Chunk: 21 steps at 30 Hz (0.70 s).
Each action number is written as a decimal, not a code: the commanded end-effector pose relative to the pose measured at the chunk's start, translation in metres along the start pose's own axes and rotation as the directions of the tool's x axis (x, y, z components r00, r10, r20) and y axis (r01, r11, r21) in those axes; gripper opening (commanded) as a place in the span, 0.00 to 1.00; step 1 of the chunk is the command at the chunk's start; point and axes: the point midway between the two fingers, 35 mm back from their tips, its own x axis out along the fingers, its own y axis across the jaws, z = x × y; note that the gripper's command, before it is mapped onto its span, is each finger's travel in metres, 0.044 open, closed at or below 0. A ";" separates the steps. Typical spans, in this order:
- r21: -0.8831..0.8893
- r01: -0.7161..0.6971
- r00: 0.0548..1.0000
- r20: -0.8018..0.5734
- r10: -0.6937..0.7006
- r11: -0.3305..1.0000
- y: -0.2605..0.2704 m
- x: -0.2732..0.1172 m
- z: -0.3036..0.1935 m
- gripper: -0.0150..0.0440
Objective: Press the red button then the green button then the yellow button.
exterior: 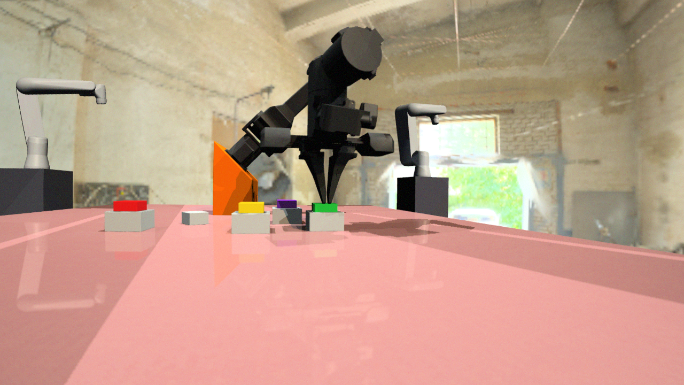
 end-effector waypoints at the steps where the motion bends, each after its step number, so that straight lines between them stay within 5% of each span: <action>1: 0.013 0.005 1.000 -0.009 -0.005 1.000 -0.003 0.008 -0.003 0.29; 21: 0.002 0.000 1.000 -0.002 0.000 1.000 -0.001 0.004 -0.001 0.29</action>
